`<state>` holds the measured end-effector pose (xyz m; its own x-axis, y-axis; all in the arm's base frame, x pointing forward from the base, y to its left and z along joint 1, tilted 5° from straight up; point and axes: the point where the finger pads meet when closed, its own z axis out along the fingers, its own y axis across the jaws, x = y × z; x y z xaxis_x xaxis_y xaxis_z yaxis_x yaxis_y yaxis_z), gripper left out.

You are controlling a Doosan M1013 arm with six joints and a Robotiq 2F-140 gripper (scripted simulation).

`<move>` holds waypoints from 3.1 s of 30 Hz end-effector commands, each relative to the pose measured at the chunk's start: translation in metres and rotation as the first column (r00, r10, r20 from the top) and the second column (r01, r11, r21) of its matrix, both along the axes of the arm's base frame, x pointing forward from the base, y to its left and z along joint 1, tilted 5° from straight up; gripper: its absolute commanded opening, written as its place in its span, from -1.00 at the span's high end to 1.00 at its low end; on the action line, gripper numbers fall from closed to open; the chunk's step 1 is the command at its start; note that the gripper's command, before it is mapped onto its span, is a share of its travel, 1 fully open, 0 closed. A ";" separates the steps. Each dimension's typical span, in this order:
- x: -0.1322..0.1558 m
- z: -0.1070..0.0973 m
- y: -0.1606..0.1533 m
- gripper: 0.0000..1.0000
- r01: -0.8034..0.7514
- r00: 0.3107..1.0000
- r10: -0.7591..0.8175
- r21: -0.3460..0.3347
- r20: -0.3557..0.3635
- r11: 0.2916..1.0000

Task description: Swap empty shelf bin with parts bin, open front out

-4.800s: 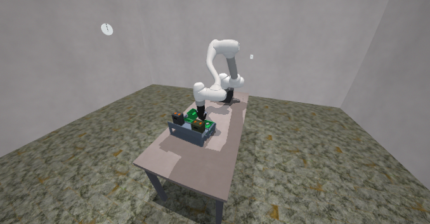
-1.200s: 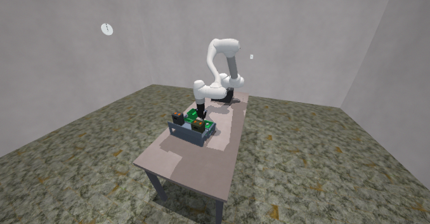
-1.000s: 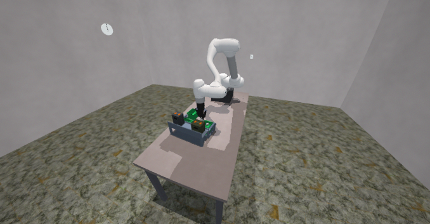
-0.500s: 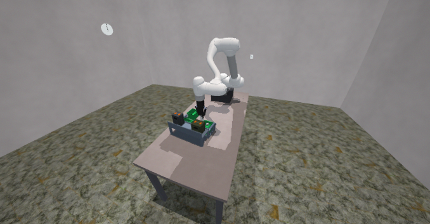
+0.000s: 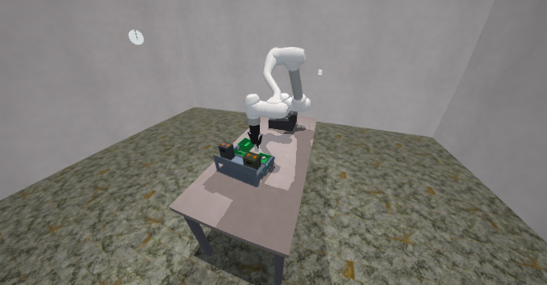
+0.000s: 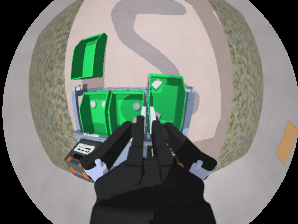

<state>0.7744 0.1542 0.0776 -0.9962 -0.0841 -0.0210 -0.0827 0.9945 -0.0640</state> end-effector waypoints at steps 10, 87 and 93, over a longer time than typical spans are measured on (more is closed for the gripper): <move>-0.002 0.019 0.003 0.69 0.000 1.000 0.000 0.001 -0.002 1.000; -0.125 -0.014 0.040 0.80 0.989 0.090 -0.996 0.114 0.023 0.092; -0.125 -0.014 0.040 0.80 0.992 0.004 -1.000 0.126 0.030 0.007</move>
<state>0.6501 0.1928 0.0640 -0.1489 0.9882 -0.0361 0.9876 0.1504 0.0446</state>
